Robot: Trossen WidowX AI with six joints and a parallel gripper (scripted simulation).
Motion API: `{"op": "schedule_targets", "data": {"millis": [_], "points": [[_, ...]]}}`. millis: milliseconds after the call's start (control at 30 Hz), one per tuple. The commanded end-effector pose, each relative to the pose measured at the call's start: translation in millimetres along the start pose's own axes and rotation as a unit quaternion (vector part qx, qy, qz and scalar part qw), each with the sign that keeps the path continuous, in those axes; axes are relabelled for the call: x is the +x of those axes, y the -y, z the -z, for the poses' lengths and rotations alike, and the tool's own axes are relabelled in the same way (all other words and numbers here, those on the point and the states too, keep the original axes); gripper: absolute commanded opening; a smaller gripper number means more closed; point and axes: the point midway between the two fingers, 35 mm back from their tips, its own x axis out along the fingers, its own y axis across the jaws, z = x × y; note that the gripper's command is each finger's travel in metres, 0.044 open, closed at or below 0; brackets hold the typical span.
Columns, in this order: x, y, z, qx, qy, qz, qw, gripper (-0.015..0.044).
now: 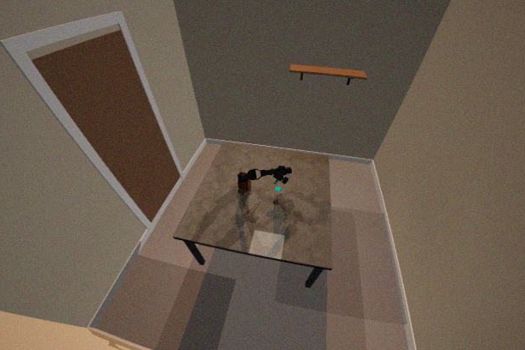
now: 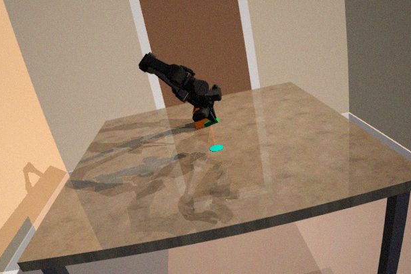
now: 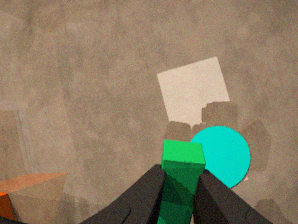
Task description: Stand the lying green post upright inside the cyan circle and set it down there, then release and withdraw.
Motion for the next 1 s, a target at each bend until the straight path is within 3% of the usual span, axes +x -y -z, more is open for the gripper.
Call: {"op": "schedule_targets", "data": {"millis": [0,967], "points": [[2.3,-2.1,0.9,-0.003,0.011,-0.007,1.000,0.0023],[9.5,-3.1,1.9,-0.006,0.107,-0.042,0.993,0.0023]]}}
